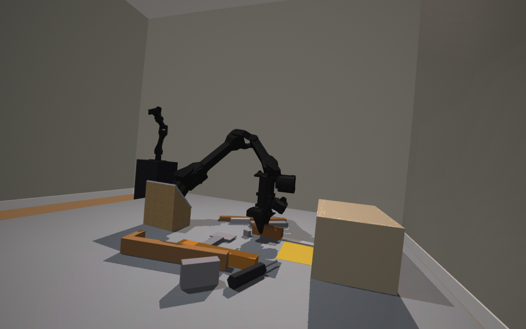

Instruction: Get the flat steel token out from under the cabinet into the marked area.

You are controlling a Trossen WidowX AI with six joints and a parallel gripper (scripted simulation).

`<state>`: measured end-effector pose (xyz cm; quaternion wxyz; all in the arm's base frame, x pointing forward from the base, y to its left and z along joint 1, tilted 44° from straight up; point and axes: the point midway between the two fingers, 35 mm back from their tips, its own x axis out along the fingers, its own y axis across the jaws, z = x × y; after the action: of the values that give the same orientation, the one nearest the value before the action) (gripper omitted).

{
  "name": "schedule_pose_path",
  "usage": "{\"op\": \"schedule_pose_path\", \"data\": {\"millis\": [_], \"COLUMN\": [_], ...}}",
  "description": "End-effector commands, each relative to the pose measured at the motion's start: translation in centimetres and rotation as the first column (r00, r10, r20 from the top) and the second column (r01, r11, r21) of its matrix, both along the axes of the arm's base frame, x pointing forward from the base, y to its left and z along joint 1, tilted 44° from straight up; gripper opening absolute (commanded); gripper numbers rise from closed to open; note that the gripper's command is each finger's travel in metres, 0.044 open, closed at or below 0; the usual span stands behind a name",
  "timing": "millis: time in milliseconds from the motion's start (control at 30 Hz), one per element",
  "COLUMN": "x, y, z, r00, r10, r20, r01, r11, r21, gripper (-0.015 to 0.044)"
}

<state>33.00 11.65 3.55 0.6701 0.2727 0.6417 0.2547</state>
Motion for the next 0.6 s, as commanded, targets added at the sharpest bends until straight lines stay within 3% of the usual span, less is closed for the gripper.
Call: {"op": "schedule_pose_path", "data": {"millis": [0, 567], "x": [-0.6, -2.4], "y": [0.0, 0.2], "z": [-0.1, -0.1], "r00": [1.000, 1.000], "r10": [-0.004, -0.004], "r20": [-0.007, -0.009], "r01": [0.004, 0.004], "r11": [1.000, 1.000], "r21": [-0.001, -0.001], "gripper": [0.0000, 0.0000]}}
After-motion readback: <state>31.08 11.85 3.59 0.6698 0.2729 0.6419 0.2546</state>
